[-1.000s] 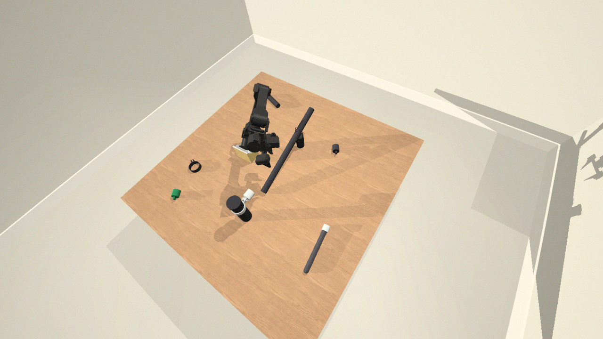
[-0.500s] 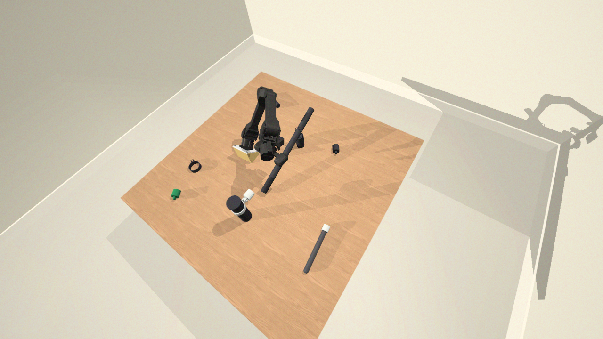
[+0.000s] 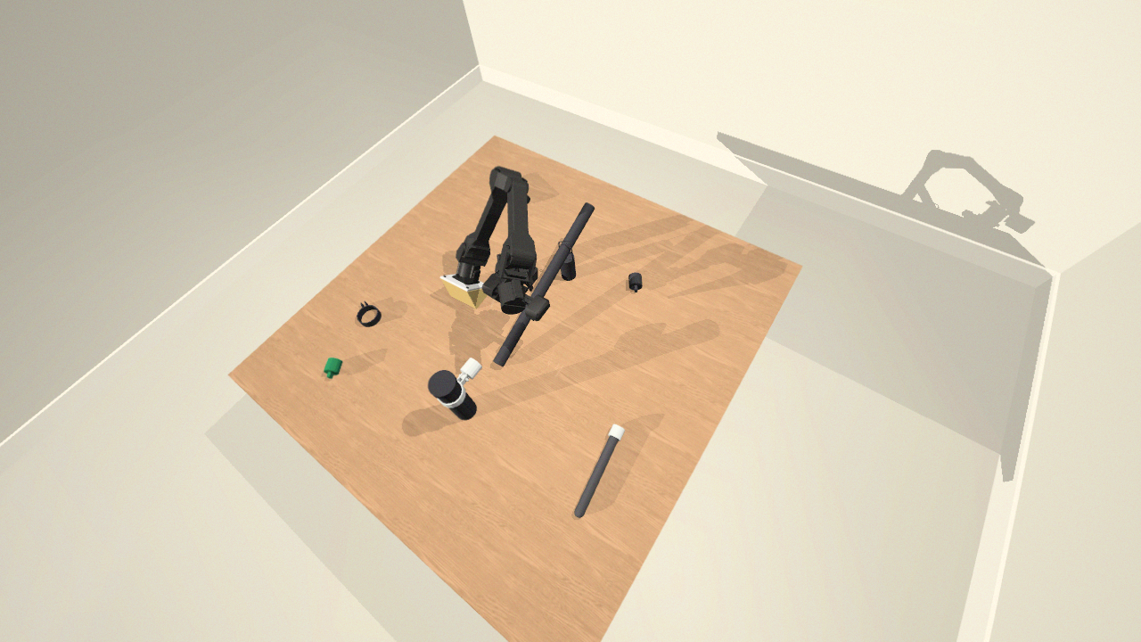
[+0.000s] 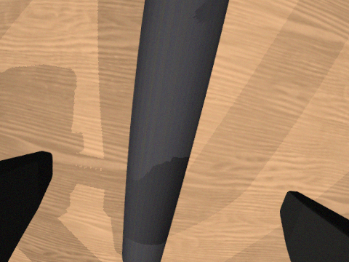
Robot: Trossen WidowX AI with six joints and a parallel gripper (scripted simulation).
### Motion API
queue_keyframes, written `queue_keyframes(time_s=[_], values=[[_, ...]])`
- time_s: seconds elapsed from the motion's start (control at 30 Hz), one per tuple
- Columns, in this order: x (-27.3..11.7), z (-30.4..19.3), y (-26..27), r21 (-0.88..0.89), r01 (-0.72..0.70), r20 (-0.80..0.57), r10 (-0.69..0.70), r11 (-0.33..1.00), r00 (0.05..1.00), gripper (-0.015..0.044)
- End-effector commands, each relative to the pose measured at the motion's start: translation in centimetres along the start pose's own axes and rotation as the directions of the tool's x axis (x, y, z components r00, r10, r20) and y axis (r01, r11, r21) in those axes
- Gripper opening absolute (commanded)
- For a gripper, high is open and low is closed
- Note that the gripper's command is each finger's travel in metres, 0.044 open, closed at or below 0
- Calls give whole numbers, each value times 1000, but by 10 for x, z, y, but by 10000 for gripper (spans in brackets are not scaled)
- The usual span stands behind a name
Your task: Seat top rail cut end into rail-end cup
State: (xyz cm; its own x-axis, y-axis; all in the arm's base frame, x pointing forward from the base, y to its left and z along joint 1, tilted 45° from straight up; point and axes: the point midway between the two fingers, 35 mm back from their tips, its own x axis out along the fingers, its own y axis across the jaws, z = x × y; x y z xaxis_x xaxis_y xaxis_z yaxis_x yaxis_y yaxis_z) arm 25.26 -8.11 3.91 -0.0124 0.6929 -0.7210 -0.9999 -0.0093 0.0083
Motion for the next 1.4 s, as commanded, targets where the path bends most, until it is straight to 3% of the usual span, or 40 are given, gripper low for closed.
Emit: queue_keyframes(time_s=[0.0,1.37], values=[[11,1,1,1,-1,5,1,1000,1000,440],[78,2,0,1,0,6,0,1000,1000,440]])
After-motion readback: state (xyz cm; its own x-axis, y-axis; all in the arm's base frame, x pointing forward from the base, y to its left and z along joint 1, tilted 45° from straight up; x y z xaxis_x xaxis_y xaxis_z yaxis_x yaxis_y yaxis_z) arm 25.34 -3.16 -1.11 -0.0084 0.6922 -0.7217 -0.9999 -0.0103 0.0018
